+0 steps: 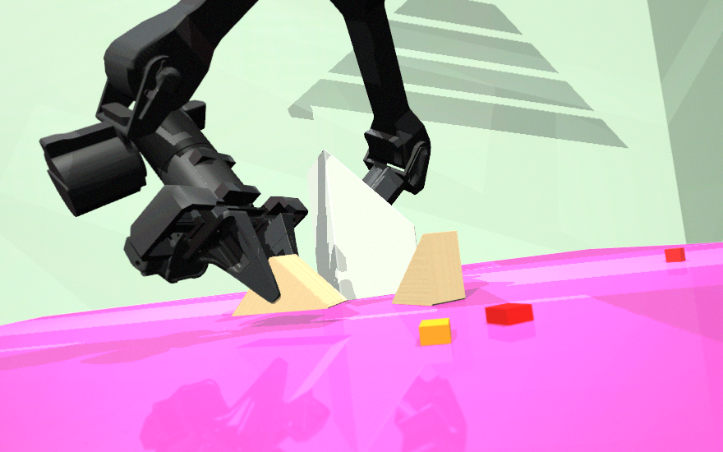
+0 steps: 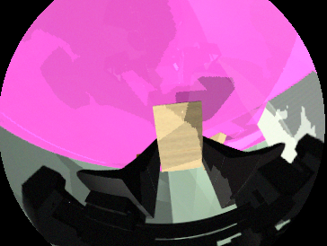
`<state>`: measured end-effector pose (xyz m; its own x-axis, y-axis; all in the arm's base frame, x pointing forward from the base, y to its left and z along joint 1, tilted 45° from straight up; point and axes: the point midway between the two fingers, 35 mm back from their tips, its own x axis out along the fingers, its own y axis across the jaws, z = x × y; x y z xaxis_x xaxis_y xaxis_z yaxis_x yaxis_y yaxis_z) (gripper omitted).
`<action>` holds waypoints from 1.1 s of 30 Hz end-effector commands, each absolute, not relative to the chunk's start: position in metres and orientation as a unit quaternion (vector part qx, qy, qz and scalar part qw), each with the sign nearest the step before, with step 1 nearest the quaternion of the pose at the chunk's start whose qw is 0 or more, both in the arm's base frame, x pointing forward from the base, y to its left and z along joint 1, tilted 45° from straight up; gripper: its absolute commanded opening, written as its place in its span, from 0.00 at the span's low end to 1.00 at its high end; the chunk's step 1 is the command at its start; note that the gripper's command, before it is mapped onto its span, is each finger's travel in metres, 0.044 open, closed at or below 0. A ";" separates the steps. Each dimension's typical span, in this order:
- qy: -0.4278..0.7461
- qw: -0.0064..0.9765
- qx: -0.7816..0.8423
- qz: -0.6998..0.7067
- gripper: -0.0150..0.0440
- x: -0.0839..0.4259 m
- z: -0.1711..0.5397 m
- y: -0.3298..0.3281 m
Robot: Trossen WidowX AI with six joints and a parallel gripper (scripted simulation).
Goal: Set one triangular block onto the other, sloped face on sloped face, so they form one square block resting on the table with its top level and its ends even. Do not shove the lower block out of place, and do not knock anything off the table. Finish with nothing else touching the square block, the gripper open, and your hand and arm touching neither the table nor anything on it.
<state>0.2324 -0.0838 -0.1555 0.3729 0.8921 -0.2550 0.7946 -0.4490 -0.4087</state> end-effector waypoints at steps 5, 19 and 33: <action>-0.512 0.099 -0.824 0.224 0.25 0.234 -0.128 -0.115; -0.512 0.100 -0.823 0.223 0.25 0.229 -0.094 -0.144; -0.551 -0.061 -0.818 0.156 0.25 0.230 -0.095 -0.140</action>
